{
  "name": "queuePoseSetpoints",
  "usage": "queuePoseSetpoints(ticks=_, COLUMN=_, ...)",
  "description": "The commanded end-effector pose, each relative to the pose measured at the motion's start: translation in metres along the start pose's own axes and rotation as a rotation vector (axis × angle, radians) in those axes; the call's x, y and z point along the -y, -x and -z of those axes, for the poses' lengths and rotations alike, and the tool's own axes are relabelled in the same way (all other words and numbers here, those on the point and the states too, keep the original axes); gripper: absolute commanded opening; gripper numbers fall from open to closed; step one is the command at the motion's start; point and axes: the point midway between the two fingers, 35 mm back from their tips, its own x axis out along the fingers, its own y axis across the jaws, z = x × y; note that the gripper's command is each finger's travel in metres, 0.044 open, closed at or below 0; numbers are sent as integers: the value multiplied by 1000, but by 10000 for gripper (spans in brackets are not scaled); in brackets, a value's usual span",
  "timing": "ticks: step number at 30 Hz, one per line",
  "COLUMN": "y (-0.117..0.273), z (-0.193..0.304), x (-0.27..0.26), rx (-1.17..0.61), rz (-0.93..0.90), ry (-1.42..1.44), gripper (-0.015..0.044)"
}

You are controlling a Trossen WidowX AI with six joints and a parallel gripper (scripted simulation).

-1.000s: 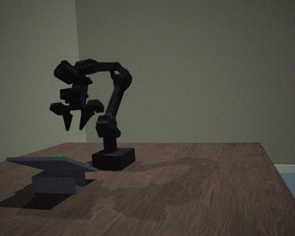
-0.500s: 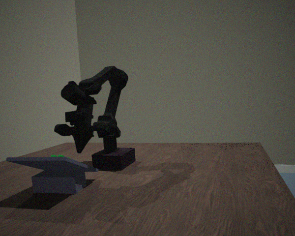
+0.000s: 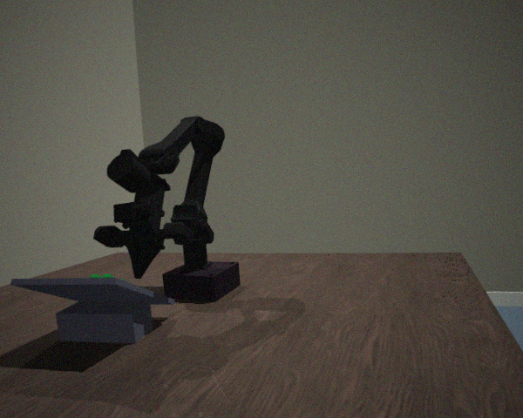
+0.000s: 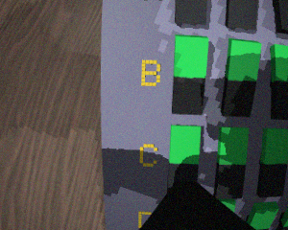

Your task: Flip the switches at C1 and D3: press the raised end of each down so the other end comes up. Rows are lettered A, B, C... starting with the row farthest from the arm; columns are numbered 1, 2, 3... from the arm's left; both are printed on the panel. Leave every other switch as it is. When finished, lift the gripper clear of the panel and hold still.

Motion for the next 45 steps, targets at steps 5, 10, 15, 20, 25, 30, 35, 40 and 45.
queuePoseSetpoints(ticks=5, y=-12, z=5, x=0, rx=-16, rz=3, ry=-7, gripper=0)
queuePoseSetpoints(ticks=10, y=-12, z=5, x=0, rx=-16, rz=3, ry=-7, gripper=0)
queuePoseSetpoints(ticks=15, y=-12, z=5, x=0, rx=-16, rz=3, ry=-7, gripper=0)
queuePoseSetpoints(ticks=20, y=-12, z=5, x=0, rx=-16, rz=3, ry=-7, gripper=0)
queuePoseSetpoints(ticks=25, y=-12, z=5, x=0, rx=-16, rz=3, ry=-7, gripper=0)
queuePoseSetpoints(ticks=30, y=-12, z=5, x=0, rx=-16, rz=3, ry=-7, gripper=0)
queuePoseSetpoints(ticks=35, y=-12, z=5, x=0, rx=-16, rz=3, ry=-7, gripper=0)
queuePoseSetpoints(ticks=40, y=-13, z=5, x=0, rx=-16, rz=3, ry=-7, gripper=0)
queuePoseSetpoints(ticks=45, y=-14, z=5, x=0, rx=-16, rz=3, ry=-7, gripper=0)
